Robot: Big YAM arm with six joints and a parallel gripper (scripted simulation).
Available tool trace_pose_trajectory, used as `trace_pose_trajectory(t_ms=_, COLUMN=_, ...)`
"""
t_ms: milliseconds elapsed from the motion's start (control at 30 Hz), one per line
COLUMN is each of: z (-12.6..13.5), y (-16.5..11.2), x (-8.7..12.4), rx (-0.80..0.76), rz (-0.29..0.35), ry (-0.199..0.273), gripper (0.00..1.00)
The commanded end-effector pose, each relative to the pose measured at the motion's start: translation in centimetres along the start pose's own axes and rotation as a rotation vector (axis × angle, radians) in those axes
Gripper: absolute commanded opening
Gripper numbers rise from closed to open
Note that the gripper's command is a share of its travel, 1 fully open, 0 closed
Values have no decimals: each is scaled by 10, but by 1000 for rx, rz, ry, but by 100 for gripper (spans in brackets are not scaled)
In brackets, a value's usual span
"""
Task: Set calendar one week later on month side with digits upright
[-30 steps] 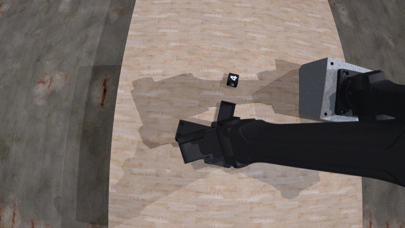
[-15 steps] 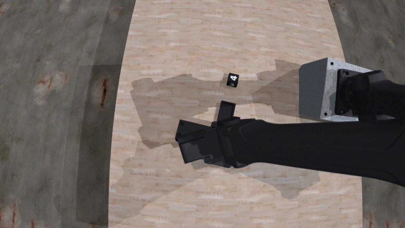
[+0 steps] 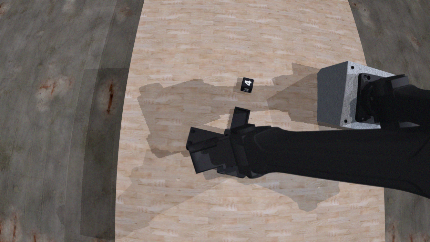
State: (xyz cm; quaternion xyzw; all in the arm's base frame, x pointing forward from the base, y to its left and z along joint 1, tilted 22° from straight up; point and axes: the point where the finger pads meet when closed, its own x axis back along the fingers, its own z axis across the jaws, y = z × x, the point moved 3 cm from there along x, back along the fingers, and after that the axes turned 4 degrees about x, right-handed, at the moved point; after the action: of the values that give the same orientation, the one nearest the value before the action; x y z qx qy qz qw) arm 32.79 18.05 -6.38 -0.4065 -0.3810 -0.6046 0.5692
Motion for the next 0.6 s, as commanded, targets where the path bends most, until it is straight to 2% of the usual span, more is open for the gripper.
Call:
trace_pose_trajectory(t_ms=0, z=2, y=15, x=1, rx=-21, rz=-18, ry=4, gripper=26)
trace_pose_trajectory(t_ms=567, z=10, y=15, x=-3, rx=2, rz=-28, ry=12, gripper=26)
